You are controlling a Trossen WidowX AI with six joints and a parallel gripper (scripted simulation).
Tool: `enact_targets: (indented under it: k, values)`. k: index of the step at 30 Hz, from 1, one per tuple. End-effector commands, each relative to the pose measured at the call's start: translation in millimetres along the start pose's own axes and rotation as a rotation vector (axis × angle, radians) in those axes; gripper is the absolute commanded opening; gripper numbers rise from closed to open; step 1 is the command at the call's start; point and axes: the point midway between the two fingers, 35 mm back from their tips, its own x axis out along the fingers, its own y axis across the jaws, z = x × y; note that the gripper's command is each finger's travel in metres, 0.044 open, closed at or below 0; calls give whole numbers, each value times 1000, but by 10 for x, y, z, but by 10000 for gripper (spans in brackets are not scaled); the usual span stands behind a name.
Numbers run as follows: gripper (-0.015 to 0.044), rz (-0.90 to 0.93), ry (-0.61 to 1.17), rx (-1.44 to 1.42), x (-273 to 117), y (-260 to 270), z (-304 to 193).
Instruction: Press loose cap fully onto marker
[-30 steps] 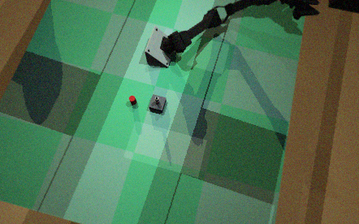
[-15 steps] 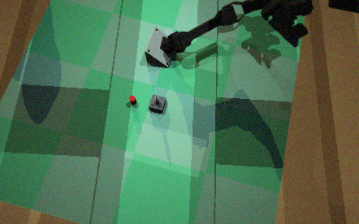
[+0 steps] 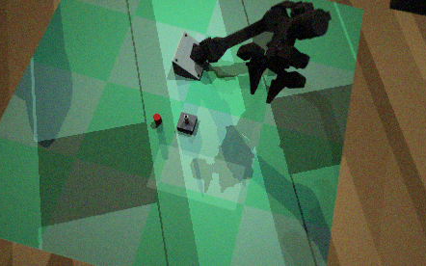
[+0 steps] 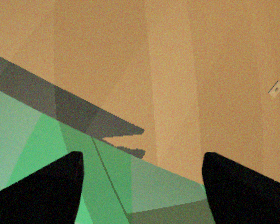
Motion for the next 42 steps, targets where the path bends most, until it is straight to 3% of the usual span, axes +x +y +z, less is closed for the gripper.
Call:
enact_targets:
  k: [1, 11, 18, 30, 42]
  values:
    - [240, -18, 96, 11, 255, -221, -173]
    - [240, 13, 429, 141, 950, -705, -1004]
    - [240, 51, 759, 262, 1355, -1109, -1902]
    - [240, 244, 1337, 540, 1431, -1448, -3594]
    - [240, 261, 1365, 558, 1430, -1285, -3991]
